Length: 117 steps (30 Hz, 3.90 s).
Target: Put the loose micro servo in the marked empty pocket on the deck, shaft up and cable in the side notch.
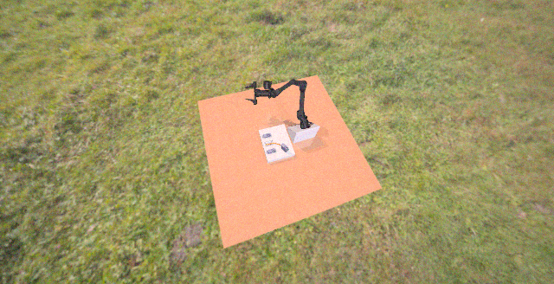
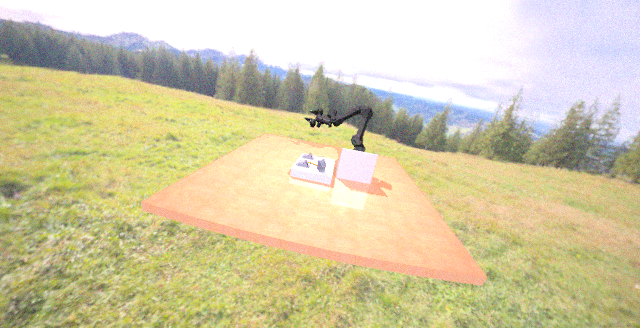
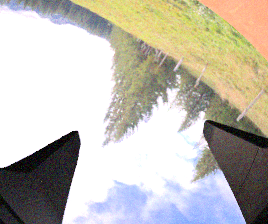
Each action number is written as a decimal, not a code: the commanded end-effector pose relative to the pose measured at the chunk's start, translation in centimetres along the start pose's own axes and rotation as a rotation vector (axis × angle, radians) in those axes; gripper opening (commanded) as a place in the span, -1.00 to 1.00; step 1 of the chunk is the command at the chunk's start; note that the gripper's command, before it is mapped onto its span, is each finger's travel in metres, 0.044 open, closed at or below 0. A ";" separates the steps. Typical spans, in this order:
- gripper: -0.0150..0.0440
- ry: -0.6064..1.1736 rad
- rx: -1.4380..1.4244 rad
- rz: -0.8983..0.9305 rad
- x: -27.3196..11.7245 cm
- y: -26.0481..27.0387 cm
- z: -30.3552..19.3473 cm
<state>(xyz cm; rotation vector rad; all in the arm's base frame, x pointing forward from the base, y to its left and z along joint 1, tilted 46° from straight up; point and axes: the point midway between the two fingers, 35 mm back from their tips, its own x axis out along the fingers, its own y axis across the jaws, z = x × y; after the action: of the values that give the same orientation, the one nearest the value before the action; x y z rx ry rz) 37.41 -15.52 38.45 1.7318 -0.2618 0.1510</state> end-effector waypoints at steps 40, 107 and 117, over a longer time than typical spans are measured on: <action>1.00 -0.182 0.083 -1.077 -4.2 -32.5 -11.4; 1.00 -0.280 -1.204 -1.800 -27.0 -42.0 -12.3; 0.82 -0.280 -1.205 -1.800 -27.2 -42.6 -11.4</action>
<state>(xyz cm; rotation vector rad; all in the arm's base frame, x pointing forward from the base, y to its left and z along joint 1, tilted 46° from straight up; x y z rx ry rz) 22.74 5.00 -6.71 0.2937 0.8827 -1.2933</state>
